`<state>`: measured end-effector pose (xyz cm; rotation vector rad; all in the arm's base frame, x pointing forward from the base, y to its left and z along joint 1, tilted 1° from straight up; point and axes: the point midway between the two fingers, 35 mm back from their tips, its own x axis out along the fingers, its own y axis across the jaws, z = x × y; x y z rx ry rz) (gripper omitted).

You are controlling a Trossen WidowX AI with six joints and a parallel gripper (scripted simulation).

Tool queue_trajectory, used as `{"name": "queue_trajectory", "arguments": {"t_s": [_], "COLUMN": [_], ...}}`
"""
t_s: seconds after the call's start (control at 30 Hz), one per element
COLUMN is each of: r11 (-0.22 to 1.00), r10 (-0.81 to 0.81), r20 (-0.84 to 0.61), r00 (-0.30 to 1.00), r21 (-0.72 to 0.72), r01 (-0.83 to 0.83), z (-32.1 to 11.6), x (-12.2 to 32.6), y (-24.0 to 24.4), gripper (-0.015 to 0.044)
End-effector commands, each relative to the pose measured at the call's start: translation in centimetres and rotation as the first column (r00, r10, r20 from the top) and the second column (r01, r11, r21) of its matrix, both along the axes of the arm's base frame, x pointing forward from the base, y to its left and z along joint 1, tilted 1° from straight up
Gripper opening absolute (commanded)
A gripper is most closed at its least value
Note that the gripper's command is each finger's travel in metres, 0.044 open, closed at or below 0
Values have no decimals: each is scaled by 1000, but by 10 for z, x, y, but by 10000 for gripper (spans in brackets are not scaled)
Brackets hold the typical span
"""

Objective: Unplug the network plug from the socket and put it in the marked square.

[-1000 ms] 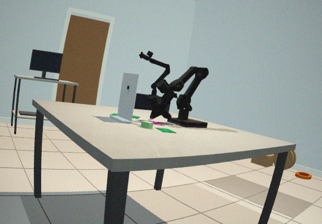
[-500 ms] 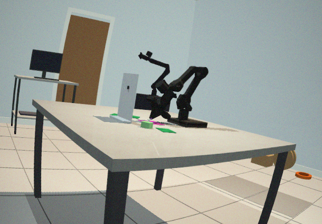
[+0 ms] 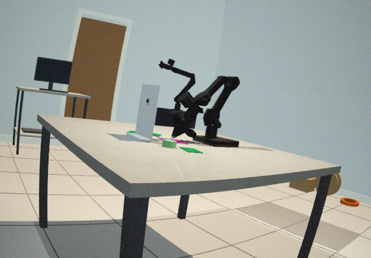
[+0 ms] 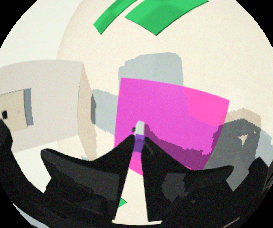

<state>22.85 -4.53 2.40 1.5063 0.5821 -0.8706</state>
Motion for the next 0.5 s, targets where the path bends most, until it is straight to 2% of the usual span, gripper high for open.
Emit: {"name": "queue_trajectory", "arguments": {"t_s": [0.0, 0.2, 0.47], "r11": [1000, 1000, 1000], "r10": [0, 0, 0], "r20": [0, 0, 0], "r00": [1000, 1000, 1000], "r21": [0, 0, 0], "r01": [0, 0, 0], "z": [0, 0, 1], "x": [0, 0, -1], "y": [0, 0, 0], "gripper": [0, 156, 156]}}
